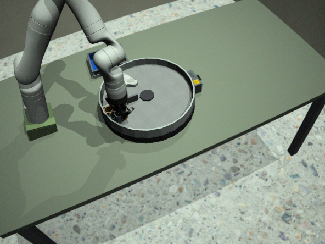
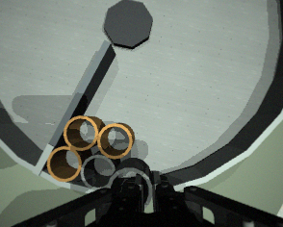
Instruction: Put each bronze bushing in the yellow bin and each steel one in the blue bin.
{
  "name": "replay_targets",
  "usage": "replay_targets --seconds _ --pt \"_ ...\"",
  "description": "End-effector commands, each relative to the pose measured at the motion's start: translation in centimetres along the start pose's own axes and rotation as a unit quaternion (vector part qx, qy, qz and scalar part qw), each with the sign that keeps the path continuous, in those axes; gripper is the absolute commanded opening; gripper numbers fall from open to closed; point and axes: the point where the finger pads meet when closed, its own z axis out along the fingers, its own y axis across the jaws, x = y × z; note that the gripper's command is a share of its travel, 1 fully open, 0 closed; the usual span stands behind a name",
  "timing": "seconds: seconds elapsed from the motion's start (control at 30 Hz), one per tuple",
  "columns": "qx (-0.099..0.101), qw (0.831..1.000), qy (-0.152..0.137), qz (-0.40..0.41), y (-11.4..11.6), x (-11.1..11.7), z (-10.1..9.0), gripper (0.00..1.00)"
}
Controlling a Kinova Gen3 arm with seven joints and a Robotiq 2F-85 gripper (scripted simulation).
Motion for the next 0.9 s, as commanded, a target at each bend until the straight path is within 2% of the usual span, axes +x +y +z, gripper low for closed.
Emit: replay_targets --seconds 0.0,0.7,0.87 --pt "-0.001 1.0 0.001 0.0 0.0 0.0 -0.1 0.0" --pt "-0.001 1.0 0.001 0.0 0.0 0.0 -0.7 0.0" --pt "-0.001 1.0 0.001 0.0 0.0 0.0 -2.7 0.0"
